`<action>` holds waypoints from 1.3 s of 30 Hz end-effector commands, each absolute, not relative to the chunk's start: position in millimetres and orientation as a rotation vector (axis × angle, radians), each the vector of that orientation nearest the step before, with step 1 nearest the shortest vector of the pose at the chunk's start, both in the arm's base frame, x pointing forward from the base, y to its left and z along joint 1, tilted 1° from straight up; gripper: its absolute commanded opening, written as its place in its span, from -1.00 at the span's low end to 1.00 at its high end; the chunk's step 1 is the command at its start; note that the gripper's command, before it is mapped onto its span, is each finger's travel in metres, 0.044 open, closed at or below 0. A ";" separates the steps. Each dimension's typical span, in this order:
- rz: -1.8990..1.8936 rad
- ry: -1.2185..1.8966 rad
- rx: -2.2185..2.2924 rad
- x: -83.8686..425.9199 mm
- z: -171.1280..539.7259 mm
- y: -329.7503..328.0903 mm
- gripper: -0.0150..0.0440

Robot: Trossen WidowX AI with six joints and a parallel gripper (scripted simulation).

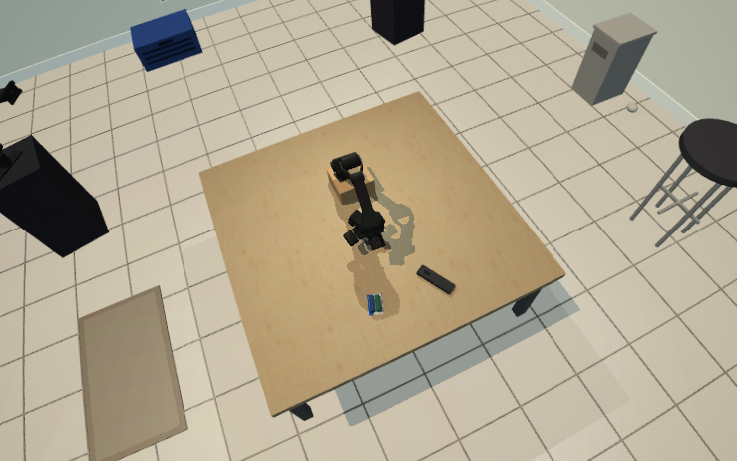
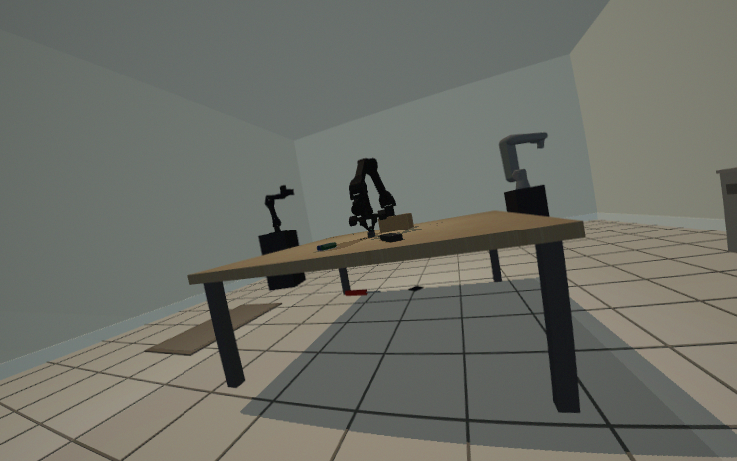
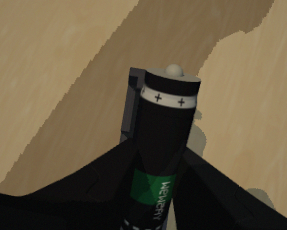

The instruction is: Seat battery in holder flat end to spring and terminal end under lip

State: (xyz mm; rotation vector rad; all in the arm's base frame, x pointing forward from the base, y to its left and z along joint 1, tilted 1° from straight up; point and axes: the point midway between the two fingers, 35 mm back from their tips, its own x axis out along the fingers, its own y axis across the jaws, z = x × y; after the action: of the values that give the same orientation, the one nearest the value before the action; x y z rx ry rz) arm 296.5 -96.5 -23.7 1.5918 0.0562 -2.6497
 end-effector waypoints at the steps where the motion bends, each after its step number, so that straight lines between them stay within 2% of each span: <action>1: -2.661 0.050 1.571 297.4 -24.8 -96.9 -0.29; 39: -2.667 0.053 1.568 320.2 -26.5 -95.8 -0.29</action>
State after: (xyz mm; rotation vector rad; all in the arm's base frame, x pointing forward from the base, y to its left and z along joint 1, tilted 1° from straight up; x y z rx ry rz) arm 314.9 -96.3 -25.6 1.5520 0.0560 -2.6727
